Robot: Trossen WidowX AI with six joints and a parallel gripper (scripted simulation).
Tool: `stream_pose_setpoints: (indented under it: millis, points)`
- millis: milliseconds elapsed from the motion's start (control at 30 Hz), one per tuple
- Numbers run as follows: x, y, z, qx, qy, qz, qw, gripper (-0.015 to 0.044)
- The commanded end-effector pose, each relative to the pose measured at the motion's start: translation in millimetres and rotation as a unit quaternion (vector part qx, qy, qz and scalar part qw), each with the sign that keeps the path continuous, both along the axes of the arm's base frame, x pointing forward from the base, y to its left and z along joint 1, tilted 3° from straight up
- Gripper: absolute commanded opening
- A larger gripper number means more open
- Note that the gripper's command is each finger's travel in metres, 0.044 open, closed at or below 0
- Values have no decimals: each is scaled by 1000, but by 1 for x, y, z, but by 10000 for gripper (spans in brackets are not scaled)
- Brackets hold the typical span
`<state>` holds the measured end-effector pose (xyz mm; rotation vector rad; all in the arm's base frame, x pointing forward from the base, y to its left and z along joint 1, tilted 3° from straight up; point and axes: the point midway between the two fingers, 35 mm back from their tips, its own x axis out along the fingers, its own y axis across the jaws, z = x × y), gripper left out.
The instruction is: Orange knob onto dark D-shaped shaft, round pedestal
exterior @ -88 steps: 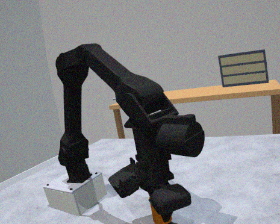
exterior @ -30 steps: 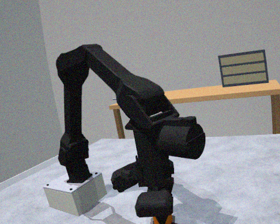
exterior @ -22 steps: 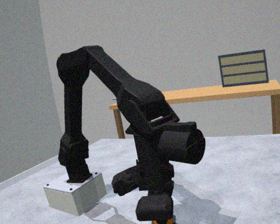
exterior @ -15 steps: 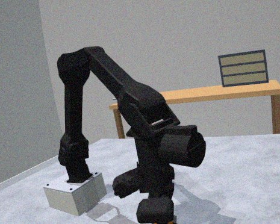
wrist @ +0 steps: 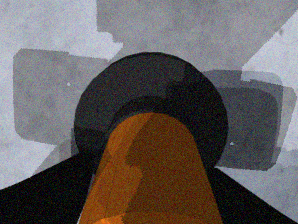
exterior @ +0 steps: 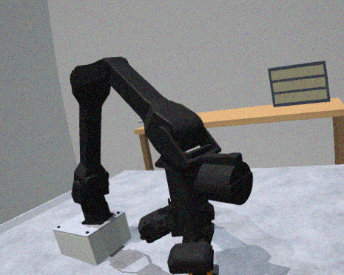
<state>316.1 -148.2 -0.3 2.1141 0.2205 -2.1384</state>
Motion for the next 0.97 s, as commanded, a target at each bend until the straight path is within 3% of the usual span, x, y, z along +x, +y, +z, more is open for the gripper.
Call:
stream_pose_setpoints:
  millis: [0, 167, 333, 533, 933]
  points:
    - [0, 0, 0, 0, 0, 0, 1000, 315]
    - [0, 0, 0, 0, 0, 0, 1000, 440]
    - [0, 0, 3, 0, 0, 0, 1000, 440]
    - [2, -1, 93, 0, 0, 0, 1000, 440]
    - [6, -3, 96, 0, 0, 0, 1000, 440]
